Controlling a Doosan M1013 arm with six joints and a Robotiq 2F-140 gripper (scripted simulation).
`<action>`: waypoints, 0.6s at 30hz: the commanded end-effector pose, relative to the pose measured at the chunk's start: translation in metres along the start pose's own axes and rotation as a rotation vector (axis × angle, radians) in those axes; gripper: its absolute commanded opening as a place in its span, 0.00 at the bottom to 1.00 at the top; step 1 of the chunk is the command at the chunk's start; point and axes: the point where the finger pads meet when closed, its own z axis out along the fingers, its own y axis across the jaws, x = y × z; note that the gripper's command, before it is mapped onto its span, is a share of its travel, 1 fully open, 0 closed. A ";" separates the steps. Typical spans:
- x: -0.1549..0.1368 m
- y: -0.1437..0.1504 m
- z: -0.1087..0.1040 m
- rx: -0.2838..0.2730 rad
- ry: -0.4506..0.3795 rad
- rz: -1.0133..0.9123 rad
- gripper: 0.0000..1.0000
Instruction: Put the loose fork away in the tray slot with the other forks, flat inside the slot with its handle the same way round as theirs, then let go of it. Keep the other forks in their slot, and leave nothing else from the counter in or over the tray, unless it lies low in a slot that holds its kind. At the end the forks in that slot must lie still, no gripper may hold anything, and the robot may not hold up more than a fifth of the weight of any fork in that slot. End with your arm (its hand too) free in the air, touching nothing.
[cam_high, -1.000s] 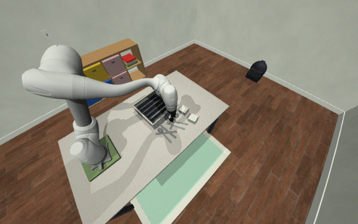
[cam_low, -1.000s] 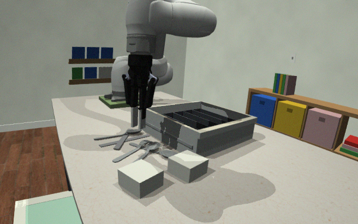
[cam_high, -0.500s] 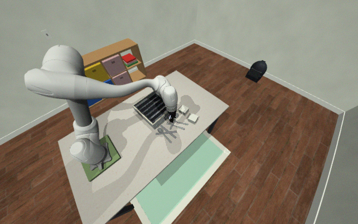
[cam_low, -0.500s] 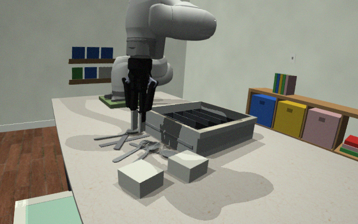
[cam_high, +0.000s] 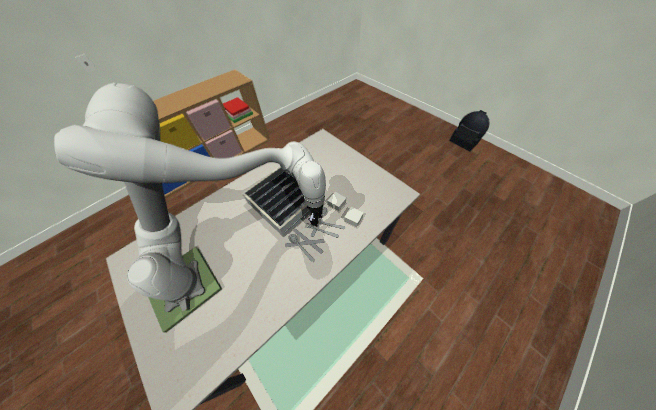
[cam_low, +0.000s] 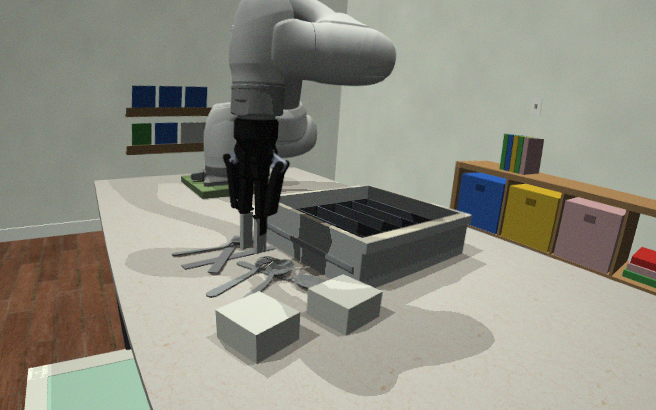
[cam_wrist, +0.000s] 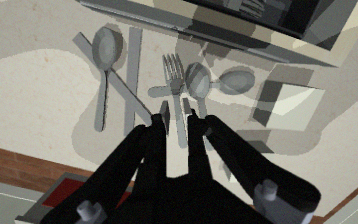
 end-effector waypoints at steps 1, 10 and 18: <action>0.000 0.000 0.005 0.000 0.000 0.000 0.16; 0.000 0.000 0.014 0.000 0.000 0.000 0.16; 0.000 0.000 0.021 0.000 0.000 0.000 0.16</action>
